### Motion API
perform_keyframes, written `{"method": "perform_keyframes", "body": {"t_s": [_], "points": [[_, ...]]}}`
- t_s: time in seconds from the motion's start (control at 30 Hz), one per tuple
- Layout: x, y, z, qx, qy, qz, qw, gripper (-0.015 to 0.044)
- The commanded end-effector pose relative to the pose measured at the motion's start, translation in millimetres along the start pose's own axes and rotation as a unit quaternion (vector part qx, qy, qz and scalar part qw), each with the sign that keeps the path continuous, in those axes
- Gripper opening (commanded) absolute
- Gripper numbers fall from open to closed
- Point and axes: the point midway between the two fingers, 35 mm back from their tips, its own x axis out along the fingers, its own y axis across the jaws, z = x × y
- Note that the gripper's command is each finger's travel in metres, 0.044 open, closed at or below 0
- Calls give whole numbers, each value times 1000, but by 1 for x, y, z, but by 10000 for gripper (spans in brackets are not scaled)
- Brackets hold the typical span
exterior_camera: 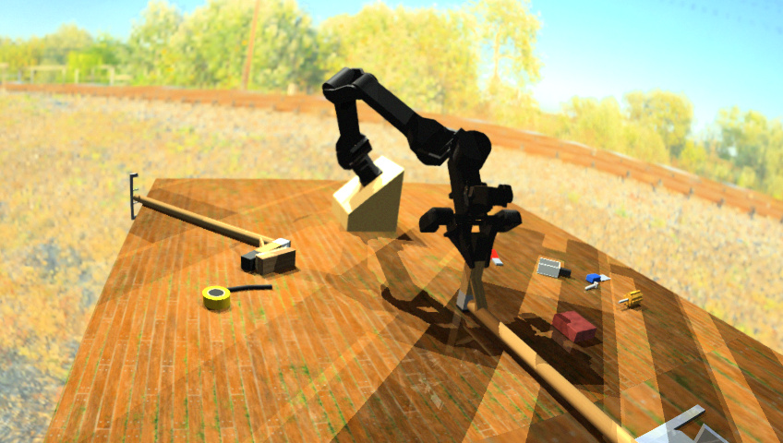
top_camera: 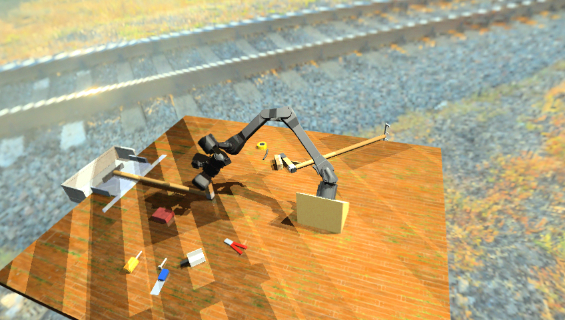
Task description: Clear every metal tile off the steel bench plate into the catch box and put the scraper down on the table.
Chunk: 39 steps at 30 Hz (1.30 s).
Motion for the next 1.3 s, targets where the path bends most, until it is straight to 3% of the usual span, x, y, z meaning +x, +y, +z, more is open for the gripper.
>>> {"method": "perform_keyframes", "body": {"t_s": [0.0, 1.27], "points": [[2, -2, 9, 2, -7, 1, 1000, 0], [-8, 2, -4, 1, -3, 1, 1000, 0]]}}
